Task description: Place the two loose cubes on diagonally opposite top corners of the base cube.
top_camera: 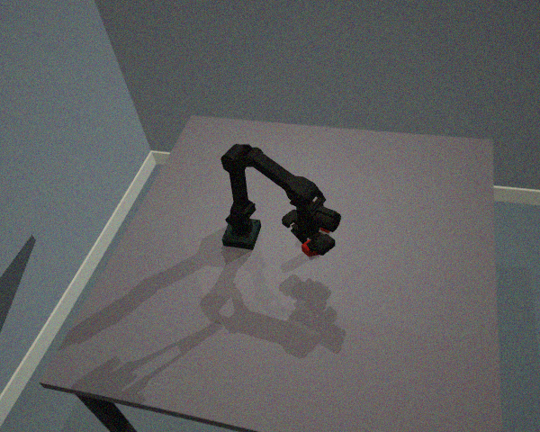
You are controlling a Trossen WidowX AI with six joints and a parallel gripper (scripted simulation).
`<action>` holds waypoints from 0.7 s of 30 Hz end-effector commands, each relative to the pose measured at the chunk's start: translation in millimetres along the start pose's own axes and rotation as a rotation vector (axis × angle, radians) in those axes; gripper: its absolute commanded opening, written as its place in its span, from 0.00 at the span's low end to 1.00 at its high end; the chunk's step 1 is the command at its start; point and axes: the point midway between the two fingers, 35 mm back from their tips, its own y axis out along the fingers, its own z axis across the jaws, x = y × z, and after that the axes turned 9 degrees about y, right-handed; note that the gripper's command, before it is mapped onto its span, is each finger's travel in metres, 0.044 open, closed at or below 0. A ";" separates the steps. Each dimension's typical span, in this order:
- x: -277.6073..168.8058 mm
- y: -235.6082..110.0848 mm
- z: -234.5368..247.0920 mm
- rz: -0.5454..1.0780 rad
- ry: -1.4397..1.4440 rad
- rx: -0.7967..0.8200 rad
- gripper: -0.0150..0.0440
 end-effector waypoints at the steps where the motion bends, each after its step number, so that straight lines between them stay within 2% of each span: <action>1: 9.6 2.9 4.0 0.004 0.108 0.000 0.43; 21: 57.3 13.1 29.1 0.000 0.620 0.003 0.43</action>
